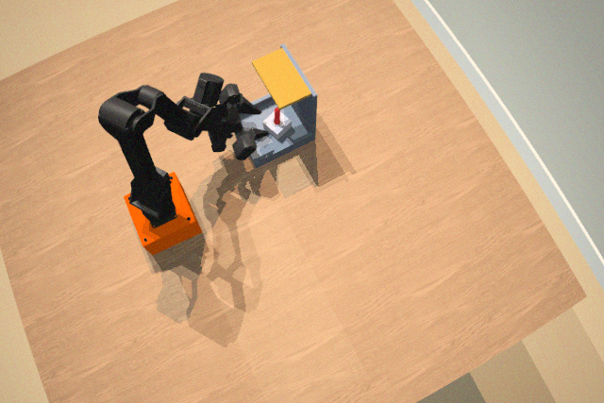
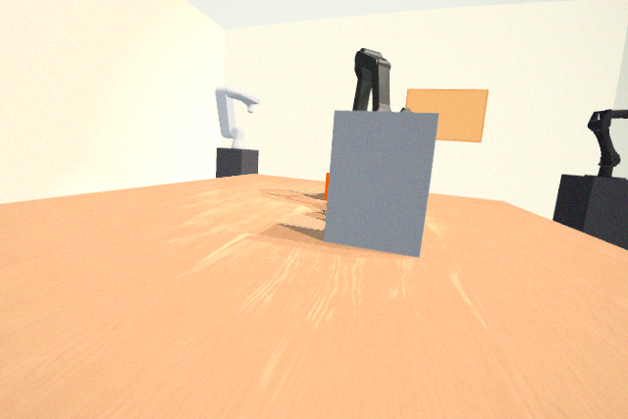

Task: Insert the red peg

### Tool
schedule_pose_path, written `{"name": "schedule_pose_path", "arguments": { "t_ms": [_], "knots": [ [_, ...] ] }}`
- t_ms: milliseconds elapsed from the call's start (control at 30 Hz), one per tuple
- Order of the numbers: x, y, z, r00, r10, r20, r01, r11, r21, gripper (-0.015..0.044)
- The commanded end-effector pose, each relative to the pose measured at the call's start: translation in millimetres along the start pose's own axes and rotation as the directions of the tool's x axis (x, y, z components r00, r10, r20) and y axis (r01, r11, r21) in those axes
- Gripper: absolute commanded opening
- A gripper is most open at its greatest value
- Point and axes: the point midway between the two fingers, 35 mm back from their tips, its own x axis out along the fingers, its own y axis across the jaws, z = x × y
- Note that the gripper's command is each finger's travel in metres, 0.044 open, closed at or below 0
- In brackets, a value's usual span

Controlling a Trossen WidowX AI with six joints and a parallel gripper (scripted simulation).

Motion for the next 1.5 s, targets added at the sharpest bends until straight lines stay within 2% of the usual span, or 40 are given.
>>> {"name": "schedule_pose_path", "arguments": {
  "t_ms": [0,100,1200,1467],
  "knots": [
    [-8.8,-0.5,-1.0,1.0,0.001,0.0,-0.001,1.0,0.002,0.0377],
    [-16.1,-1.4,-3.2,1.0,0.001,0.002,-0.001,1.0,0.003,0.044],
    [-98.6,11.8,-17.3,1.0,0.001,0.003,-0.001,1.0,0.002,0.044],
    [-102.2,13.4,-17.6,1.0,0.001,0.002,-0.001,1.0,0.001,0.044]
  ]
}}
